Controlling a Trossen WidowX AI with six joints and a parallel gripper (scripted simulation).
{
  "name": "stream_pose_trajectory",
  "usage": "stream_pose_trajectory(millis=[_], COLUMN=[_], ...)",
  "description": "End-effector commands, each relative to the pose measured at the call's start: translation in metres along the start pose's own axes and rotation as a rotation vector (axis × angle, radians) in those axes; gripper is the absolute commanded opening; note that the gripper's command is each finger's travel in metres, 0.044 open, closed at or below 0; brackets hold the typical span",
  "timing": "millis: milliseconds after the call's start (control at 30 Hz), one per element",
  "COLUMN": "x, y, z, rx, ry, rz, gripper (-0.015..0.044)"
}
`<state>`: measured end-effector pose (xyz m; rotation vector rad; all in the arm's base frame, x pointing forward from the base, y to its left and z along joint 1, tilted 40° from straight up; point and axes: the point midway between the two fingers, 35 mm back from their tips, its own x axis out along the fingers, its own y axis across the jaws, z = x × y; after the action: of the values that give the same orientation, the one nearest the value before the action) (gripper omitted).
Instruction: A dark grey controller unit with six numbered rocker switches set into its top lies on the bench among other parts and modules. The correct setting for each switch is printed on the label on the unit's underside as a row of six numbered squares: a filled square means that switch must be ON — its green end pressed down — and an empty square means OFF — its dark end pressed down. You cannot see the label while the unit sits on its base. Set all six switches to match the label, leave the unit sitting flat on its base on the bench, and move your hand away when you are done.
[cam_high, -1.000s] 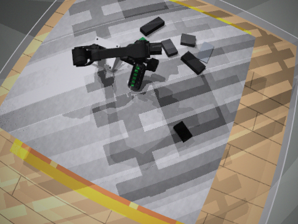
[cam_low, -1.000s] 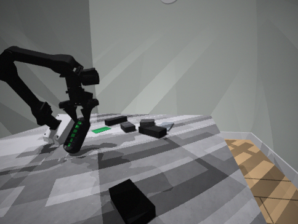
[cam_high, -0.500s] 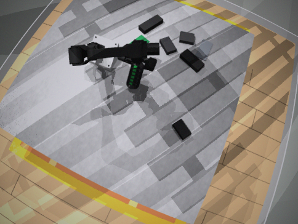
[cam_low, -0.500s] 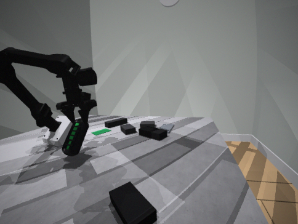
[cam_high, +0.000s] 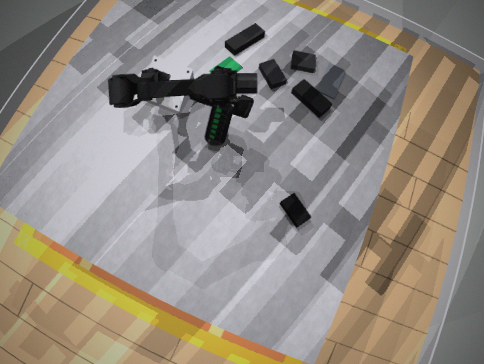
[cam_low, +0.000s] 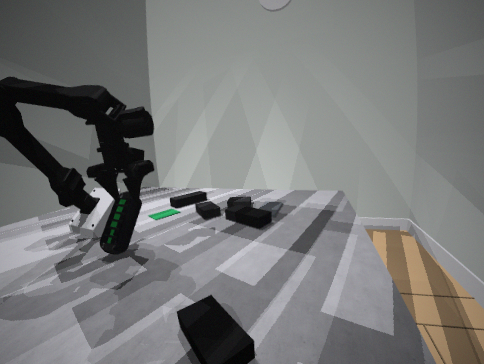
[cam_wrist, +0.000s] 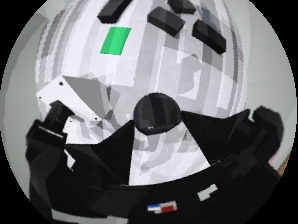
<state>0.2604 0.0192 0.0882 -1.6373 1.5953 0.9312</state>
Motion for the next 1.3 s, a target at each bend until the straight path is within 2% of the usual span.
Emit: stream_pose_trajectory(millis=[0, 1267], x=[-0.004, -0.015], y=[-0.001, 0.0], z=[-0.005, -0.034], rx=[0.0, 0.0], ry=[-0.008, -0.081], rz=[-0.008, -0.008], gripper=[0.0335, 0.0335])
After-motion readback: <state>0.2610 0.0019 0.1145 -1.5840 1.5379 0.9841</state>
